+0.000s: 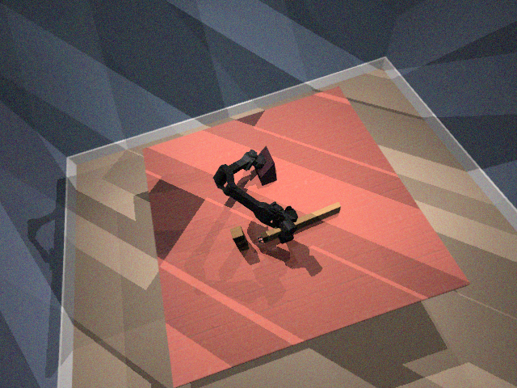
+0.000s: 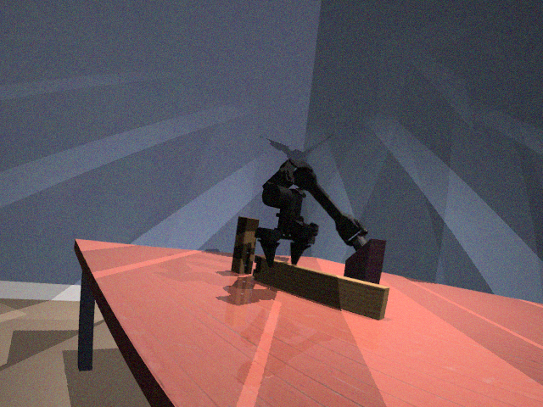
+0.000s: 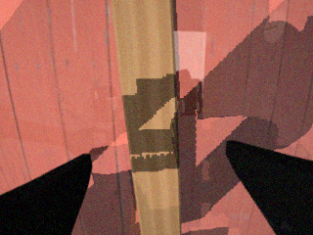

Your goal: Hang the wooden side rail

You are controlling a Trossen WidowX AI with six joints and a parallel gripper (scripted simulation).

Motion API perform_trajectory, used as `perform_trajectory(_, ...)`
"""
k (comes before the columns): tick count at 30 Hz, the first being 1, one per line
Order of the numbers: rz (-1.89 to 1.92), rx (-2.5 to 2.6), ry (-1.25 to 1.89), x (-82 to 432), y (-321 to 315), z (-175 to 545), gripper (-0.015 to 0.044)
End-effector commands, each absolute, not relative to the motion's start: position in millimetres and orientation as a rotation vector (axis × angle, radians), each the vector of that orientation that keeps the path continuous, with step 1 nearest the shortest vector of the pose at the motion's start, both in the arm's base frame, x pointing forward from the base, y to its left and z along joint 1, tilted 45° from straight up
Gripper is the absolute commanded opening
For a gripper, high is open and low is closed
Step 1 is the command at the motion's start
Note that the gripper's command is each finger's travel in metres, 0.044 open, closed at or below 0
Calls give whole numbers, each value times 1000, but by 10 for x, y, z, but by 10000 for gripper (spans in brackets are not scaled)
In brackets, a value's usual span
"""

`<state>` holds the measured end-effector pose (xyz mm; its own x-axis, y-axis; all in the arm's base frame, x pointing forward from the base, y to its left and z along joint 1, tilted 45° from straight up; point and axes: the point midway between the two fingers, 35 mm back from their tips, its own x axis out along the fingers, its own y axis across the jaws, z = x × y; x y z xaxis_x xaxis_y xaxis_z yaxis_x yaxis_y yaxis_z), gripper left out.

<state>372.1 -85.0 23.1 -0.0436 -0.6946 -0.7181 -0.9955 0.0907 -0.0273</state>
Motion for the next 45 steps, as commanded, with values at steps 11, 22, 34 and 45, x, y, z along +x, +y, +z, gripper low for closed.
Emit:
perform_trajectory(11,680,-1666,1811,3682,-1028,46,440)
perform_trajectory(22,679,-1667,1812,3665,-1113,-33,440)
perform_trajectory(34,679,-1667,1812,3665,-1113,-33,125)
perform_trajectory(45,679,-1667,1812,3665,-1113,-33,0)
